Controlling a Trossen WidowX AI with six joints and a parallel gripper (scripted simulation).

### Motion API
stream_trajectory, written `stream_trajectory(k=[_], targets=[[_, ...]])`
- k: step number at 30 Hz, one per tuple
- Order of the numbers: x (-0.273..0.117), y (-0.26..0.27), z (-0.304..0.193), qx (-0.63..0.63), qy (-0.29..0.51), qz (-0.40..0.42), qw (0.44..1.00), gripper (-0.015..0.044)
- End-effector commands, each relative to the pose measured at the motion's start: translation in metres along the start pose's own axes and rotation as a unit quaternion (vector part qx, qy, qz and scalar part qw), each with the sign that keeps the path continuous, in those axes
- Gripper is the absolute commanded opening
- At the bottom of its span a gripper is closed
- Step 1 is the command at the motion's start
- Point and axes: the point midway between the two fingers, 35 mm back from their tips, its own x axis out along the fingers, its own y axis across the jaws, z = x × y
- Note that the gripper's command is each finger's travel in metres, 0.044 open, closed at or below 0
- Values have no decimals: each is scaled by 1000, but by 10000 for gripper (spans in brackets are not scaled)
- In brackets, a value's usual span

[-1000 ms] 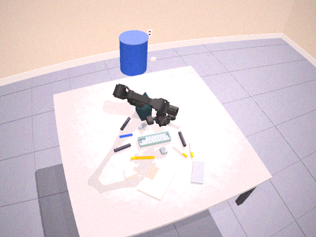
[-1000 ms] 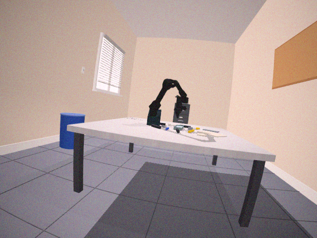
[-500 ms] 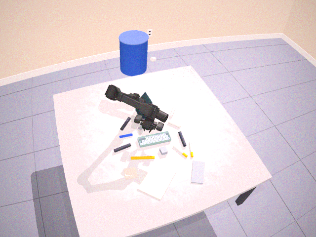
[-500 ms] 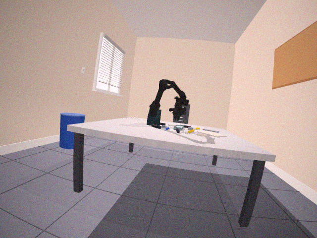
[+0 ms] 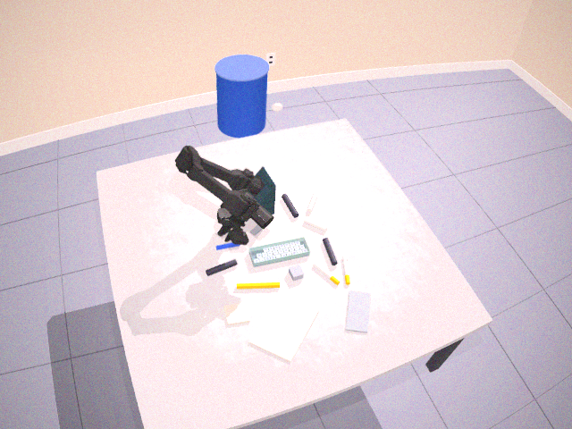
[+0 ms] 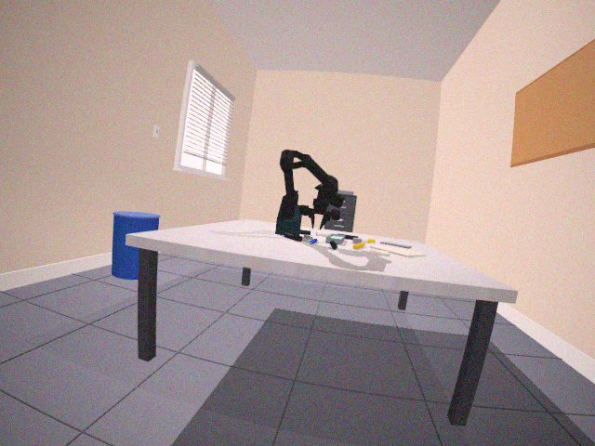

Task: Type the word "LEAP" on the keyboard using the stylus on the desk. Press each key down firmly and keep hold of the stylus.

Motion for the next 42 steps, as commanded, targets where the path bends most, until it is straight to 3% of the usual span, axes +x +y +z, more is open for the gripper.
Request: stream_trajectory(k=[1,42], targets=[[3,-6,4,23,-13,0,1000,150],[32,-7,-11,23,-14,0,1000,150]])
